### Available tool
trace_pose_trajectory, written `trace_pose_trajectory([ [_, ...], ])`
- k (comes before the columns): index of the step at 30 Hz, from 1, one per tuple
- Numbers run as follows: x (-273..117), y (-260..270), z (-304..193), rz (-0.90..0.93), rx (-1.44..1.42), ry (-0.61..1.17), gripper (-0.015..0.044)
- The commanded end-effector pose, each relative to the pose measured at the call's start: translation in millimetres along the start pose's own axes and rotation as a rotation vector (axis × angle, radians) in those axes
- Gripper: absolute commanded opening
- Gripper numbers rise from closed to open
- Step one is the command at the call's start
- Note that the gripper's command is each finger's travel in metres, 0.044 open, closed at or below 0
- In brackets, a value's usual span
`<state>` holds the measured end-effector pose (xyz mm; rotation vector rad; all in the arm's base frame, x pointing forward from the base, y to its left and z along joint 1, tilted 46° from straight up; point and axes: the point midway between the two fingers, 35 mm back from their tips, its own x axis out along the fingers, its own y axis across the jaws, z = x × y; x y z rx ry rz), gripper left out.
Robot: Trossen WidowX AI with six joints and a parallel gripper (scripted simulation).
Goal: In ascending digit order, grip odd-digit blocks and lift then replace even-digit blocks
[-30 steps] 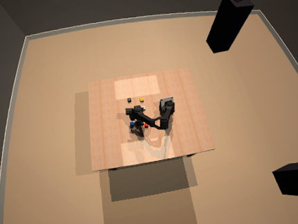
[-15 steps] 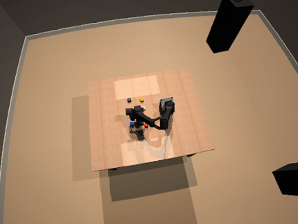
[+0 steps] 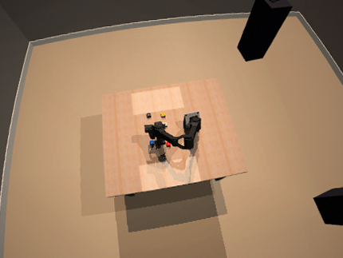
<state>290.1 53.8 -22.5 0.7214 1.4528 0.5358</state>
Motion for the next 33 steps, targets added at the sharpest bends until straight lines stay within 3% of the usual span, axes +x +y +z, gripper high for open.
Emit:
trace_pose_trajectory([
  [1,0.3,0.3,0.0,0.002,0.005,0.000,0.0120],
  [21,0.3,0.3,0.0,0.002,0.005,0.000,0.0120],
  [31,0.3,0.3,0.0,0.002,0.005,0.000,0.0383],
  [33,0.3,0.3,0.0,0.002,0.005,0.000,0.0400],
])
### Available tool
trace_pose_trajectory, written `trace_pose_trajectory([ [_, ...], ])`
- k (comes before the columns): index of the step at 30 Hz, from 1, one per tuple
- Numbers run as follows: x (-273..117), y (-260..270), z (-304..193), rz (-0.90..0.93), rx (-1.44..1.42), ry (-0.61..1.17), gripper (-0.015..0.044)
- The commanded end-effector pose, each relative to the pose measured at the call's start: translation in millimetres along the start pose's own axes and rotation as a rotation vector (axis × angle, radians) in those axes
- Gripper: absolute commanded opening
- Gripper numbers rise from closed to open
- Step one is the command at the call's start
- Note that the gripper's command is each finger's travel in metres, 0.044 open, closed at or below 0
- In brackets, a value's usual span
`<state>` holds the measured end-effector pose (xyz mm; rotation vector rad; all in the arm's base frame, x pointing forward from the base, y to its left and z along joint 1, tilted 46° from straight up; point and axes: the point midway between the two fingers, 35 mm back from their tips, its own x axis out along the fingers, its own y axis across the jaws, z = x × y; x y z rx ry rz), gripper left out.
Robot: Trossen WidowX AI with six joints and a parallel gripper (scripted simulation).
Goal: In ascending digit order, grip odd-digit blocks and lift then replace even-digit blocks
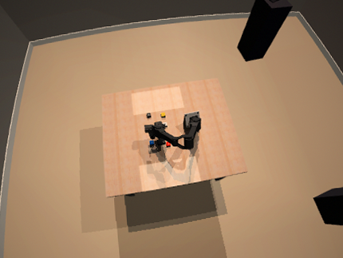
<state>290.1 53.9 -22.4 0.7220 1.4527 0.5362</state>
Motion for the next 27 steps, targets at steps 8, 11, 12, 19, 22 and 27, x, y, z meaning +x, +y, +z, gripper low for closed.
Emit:
trace_pose_trajectory([
  [8,-36,0,0,0.000,0.005,-0.001,0.0400],
  [11,-48,21,2,-0.001,0.005,-0.001,0.0400],
  [12,-56,36,1,-0.001,0.005,-0.001,0.0400],
  [19,-112,140,-32,0.002,0.006,0.001,0.0400],
  [22,-117,149,-37,0.003,0.006,0.001,0.0400],
  [27,-117,149,-37,0.003,0.006,0.001,0.0400],
])
